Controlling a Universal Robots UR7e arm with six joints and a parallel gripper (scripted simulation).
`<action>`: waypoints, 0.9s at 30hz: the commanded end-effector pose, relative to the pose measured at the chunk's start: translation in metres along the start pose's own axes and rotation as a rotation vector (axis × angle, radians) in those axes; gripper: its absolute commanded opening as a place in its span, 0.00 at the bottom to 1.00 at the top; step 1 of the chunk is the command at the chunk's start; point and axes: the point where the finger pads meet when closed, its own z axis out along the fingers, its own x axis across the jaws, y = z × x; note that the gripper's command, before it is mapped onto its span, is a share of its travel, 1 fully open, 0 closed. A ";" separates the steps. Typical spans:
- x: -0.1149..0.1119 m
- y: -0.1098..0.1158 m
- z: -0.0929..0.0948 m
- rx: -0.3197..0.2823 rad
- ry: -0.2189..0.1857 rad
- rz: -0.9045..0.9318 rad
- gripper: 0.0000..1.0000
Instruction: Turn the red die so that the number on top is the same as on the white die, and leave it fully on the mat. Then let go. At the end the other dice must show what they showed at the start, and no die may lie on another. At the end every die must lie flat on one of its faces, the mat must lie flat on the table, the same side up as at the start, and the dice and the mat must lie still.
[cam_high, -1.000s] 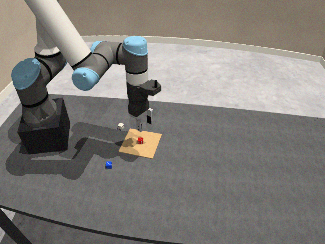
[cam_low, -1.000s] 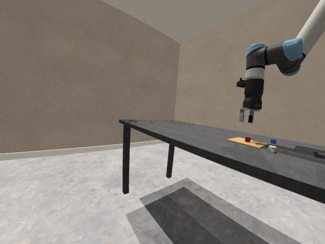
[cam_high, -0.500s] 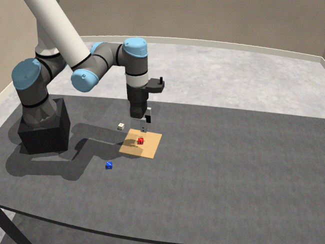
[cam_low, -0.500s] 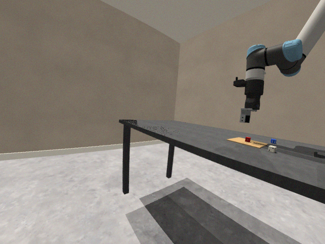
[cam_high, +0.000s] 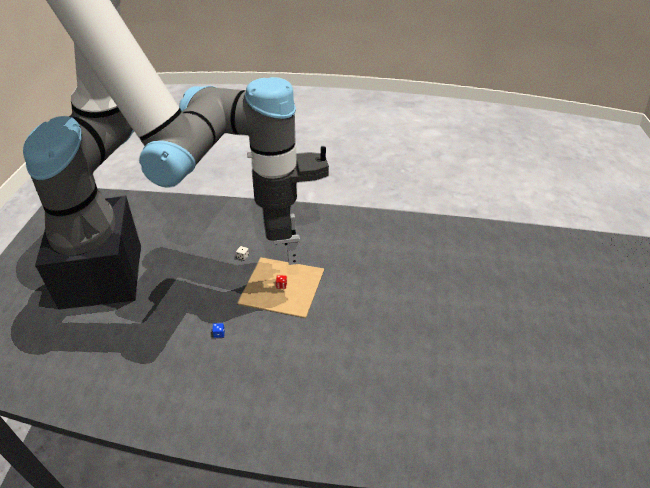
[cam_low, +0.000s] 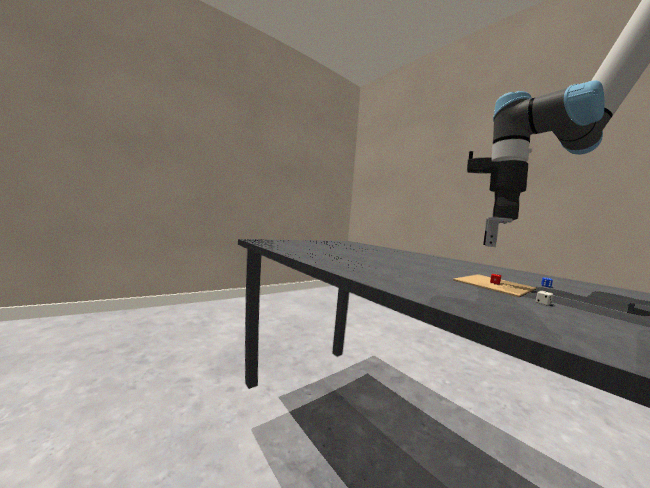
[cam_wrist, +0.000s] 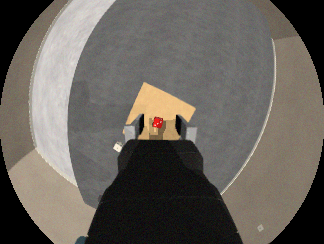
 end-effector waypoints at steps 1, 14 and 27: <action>-0.001 0.000 0.000 0.005 -0.005 -0.167 1.00; -0.004 0.005 0.002 0.006 -0.004 -0.525 1.00; -0.005 0.012 0.003 0.007 -0.003 -0.862 1.00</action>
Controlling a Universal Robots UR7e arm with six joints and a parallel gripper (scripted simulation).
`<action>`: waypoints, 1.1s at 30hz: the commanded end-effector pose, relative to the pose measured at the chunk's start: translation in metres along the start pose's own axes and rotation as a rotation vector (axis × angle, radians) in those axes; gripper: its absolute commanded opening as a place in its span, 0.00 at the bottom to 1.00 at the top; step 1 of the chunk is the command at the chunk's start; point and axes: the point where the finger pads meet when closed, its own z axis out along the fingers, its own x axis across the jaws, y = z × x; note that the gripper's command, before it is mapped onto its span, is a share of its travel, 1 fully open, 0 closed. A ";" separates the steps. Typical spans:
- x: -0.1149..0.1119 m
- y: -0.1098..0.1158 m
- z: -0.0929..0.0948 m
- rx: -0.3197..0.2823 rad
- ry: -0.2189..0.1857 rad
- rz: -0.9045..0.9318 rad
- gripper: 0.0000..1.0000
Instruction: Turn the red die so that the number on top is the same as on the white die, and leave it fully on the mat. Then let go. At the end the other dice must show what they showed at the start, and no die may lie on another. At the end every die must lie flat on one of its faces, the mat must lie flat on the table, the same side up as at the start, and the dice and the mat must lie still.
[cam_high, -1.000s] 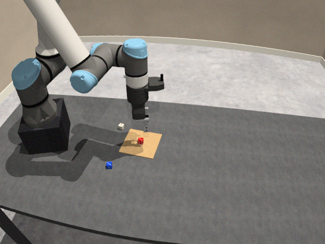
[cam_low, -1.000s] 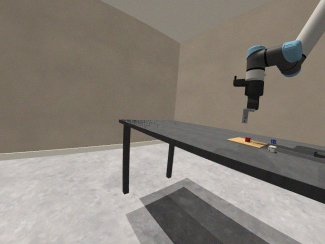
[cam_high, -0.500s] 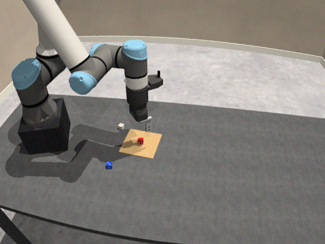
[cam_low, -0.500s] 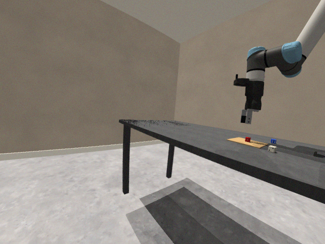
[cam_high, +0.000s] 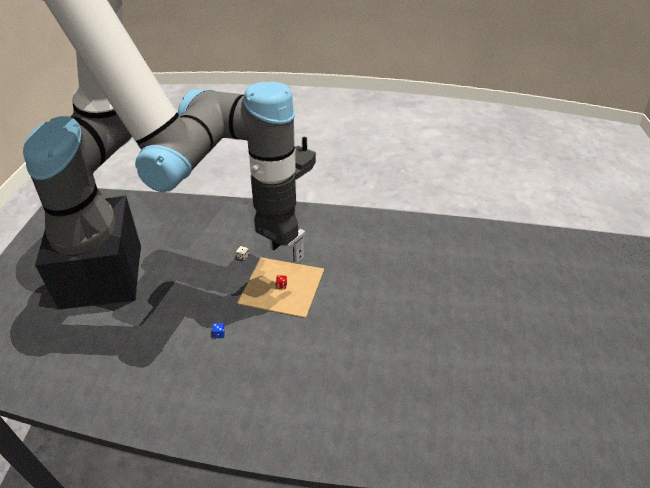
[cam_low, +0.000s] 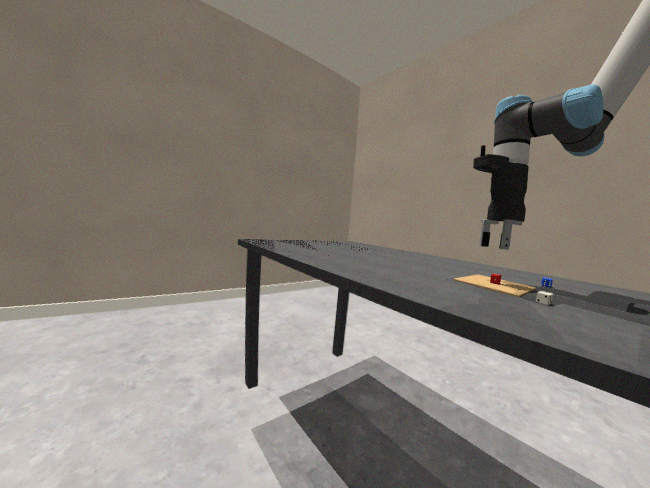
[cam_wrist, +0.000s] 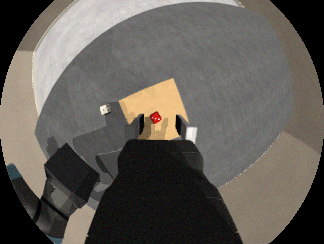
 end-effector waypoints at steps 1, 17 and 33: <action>-0.002 0.002 0.000 0.006 0.000 -0.153 1.00; -0.007 0.009 0.001 0.006 0.001 -0.466 1.00; -0.008 0.012 0.002 0.006 0.002 -0.596 1.00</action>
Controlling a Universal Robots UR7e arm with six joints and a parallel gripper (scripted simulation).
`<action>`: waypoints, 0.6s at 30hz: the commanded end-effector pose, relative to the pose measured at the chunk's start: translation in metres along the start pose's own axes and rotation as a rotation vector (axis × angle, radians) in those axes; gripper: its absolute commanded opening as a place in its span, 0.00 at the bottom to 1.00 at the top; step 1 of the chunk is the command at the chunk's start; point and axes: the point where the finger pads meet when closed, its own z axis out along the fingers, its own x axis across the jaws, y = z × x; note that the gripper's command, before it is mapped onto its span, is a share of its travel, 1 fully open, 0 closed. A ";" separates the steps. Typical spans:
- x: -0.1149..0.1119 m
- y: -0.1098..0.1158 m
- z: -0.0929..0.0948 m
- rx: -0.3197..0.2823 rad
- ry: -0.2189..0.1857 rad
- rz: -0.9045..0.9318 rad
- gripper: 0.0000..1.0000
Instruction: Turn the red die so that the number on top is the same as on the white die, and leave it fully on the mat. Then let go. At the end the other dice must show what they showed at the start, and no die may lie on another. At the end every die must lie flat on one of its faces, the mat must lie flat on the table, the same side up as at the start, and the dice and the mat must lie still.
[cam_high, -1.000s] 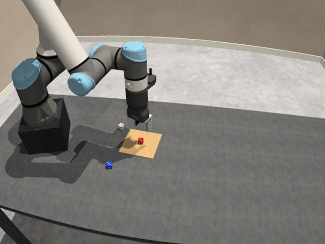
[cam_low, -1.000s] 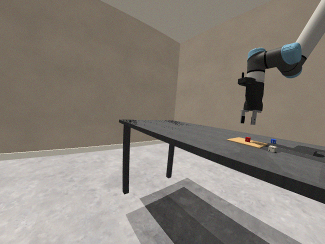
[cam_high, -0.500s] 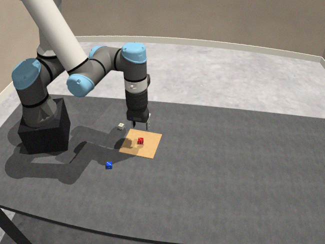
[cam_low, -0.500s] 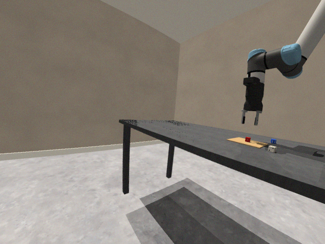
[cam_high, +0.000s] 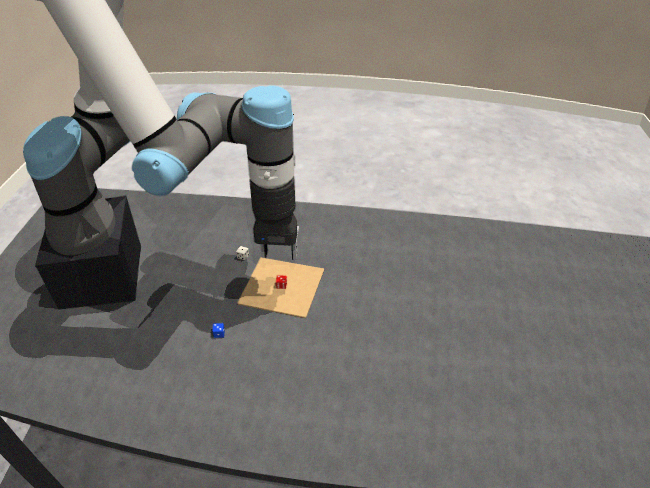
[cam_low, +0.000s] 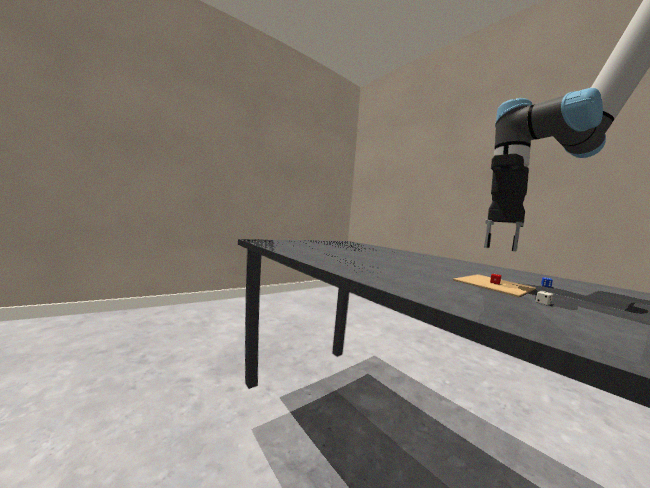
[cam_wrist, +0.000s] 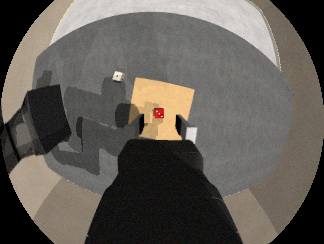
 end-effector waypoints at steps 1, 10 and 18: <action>0.000 0.000 0.000 0.000 0.002 -0.024 1.00; 0.000 0.001 0.000 0.000 0.002 -0.036 1.00; 0.000 0.001 0.000 0.000 0.002 -0.036 0.70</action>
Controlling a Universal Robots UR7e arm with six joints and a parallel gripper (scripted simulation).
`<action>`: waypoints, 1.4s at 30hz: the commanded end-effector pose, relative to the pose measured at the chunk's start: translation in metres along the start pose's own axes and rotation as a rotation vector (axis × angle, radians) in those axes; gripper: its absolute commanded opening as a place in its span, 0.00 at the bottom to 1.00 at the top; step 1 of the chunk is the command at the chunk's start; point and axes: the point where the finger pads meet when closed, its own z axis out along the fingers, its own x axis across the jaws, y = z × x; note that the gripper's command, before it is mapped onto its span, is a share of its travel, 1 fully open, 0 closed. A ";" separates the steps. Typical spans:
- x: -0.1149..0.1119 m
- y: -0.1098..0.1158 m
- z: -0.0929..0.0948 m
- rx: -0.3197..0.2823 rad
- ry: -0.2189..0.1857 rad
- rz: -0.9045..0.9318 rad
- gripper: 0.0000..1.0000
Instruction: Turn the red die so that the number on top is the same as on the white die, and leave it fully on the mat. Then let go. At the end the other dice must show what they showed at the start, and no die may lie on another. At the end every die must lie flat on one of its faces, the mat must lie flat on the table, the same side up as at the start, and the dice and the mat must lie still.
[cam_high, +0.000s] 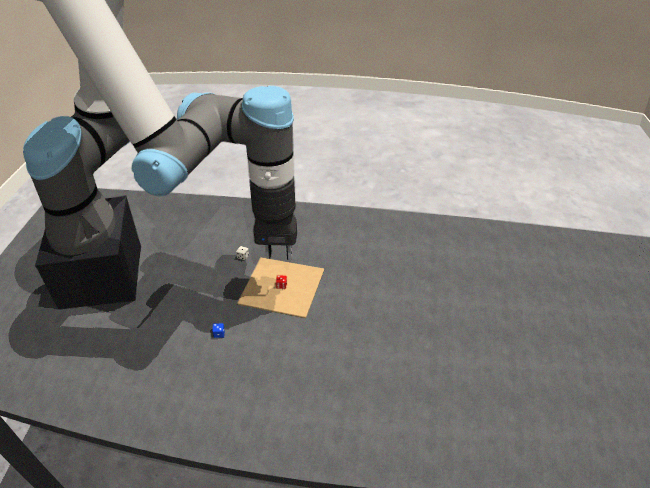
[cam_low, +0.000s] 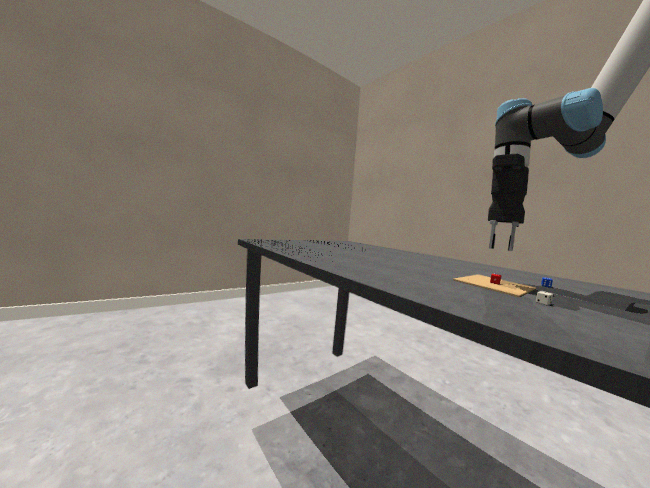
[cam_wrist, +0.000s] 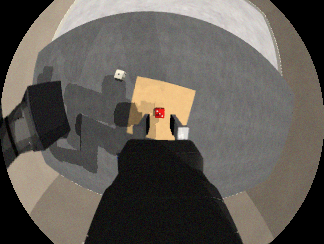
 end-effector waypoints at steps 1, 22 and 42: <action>0.000 0.000 0.000 0.000 0.001 0.000 0.70; 0.000 0.000 0.000 0.000 0.001 0.000 0.70; 0.000 0.000 0.004 0.000 0.001 0.000 0.70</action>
